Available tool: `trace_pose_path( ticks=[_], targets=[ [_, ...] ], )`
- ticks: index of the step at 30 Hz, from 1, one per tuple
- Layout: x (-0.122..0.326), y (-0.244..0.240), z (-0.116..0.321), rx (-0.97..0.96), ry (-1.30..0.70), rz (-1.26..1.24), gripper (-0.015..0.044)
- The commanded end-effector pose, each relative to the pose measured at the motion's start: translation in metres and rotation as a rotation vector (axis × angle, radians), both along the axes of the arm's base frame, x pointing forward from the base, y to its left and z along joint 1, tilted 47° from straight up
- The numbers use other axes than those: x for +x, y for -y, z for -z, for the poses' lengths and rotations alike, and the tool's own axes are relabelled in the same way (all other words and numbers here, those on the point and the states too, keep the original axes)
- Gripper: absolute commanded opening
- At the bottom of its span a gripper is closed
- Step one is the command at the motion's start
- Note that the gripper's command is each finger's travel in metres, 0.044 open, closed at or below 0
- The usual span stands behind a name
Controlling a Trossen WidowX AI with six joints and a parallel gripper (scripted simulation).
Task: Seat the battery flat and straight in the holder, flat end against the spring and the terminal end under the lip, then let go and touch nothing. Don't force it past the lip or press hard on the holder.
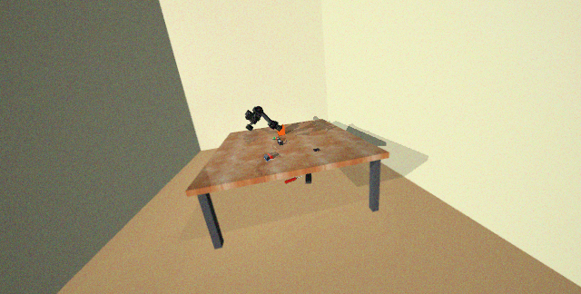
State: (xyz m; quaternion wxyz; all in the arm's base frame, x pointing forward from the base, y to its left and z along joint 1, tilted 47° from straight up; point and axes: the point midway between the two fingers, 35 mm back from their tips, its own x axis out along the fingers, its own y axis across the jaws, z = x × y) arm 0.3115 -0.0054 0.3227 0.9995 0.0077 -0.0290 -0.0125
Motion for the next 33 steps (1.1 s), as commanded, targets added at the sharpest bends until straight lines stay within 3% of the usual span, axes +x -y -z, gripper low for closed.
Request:
trace_pose_path(
  ticks=[1, 6, 12, 17, 25, 33],
  targets=[
    [0.001, 0.0, 0.003, 0.016, -0.011, 0.0, 0.0374],
    [0.011, -0.015, 0.071, 0.416, -0.286, 0.052, 0.0242],
    [-0.005, -0.031, 0.158, 0.854, -0.591, 0.319, 0.0242],
    [-0.027, -0.035, 0.198, 1.028, -0.689, 0.551, 0.0242],
    [-0.078, -0.031, 0.243, 1.195, -0.666, 1.013, 0.0242],
    [-0.128, -0.013, 0.254, 1.179, -0.387, 1.384, 0.0242]
  ],
)
